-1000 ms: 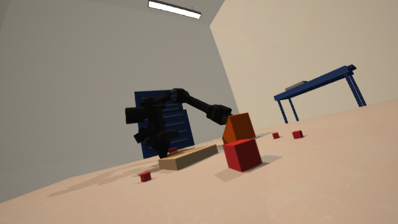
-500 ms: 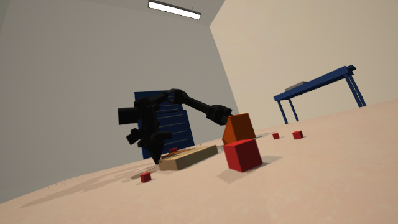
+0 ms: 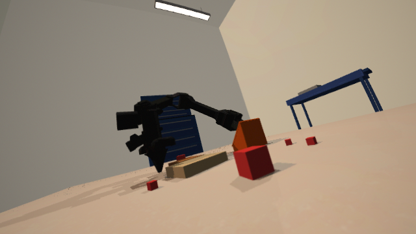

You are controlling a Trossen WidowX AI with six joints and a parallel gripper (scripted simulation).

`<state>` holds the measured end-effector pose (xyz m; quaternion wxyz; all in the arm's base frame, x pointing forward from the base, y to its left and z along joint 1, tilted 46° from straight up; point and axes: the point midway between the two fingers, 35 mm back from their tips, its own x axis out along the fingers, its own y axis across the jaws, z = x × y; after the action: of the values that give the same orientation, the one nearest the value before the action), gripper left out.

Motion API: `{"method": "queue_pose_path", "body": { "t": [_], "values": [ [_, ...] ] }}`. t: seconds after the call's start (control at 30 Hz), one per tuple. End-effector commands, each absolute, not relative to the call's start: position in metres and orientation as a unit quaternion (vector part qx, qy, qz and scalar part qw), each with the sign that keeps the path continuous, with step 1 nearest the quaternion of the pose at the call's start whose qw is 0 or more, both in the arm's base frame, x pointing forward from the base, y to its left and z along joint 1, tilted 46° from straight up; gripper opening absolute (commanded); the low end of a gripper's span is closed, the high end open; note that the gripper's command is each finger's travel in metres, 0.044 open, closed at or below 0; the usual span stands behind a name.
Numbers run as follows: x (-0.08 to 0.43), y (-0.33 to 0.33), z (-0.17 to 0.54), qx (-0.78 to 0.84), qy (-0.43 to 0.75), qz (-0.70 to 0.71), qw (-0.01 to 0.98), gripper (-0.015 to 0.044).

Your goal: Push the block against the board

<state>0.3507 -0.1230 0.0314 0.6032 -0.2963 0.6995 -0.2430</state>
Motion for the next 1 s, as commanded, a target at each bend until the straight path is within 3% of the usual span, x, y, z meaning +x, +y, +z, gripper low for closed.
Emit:
{"method": "queue_pose_path", "body": {
  "t": [0.0,0.23,0.53,0.8,0.97],
  "values": [
    [0.356,-0.097,0.057,-0.297,0.697,-0.242,0.606,0.0000],
    [0.357,-0.088,0.065,-0.297,0.698,-0.243,0.605,0.0000],
    [0.374,-0.007,-0.018,-0.293,0.697,-0.243,0.608,0.0000],
    [0.374,-0.009,-0.021,-0.293,0.697,-0.243,0.608,0.0000],
    [0.369,-0.046,-0.057,-0.294,0.697,-0.244,0.607,0.0000]
  ]
}}
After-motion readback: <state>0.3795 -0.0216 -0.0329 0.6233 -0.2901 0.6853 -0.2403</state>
